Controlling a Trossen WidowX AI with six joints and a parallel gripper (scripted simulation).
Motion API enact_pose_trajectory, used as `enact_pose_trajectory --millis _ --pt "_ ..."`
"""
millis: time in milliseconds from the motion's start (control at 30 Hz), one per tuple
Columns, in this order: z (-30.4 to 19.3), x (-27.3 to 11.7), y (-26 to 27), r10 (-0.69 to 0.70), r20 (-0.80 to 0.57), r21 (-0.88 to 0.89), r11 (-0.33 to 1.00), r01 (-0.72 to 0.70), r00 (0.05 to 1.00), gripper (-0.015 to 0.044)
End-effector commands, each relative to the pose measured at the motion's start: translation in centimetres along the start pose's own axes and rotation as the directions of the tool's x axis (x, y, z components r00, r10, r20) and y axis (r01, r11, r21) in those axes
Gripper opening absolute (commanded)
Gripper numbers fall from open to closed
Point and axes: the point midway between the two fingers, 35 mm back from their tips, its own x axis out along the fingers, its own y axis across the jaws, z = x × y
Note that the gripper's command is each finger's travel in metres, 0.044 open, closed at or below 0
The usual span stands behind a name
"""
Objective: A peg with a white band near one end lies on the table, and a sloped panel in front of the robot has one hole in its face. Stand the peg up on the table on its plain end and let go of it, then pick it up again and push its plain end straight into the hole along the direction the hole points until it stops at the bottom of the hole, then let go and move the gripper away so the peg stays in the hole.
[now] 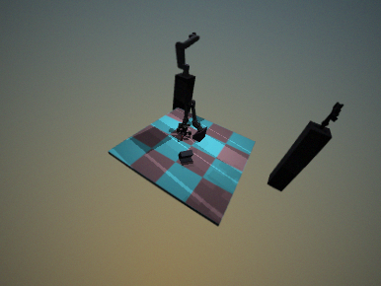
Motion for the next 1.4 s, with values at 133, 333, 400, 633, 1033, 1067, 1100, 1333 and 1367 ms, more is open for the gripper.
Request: enact_pose_trajectory --millis 133,333,400,633,1033,1067,1100,1333,1367 --pt "-0.16 -0.18 0.05 0.000 0.001 0.000 1.000 0.000 1.000 0.0049" --pt "-0.30 -0.28 0.10 0.000 0.006 -0.002 1.000 0.000 1.000 0.0049" --pt "-0.33 -0.31 0.12 0.000 0.008 -0.003 1.000 0.000 1.000 0.0049" --pt "-0.40 -0.40 0.17 -0.002 0.019 -0.007 1.000 0.002 1.000 0.0049" --pt "-0.49 -0.56 0.25 -0.005 0.037 -0.013 1.000 0.005 0.999 0.0049" --pt "-0.50 -0.57 0.25 -0.005 0.039 -0.014 1.000 0.005 0.999 0.0049" --pt "-0.51 -0.58 0.26 -0.005 0.041 -0.014 1.000 0.006 0.999 0.0049" --pt "-0.56 -0.66 0.30 -0.007 0.051 -0.017 1.000 0.008 0.999 0.0049" --pt "-0.57 -0.67 0.31 -0.008 0.053 -0.017 1.000 0.009 0.999 0.0049"
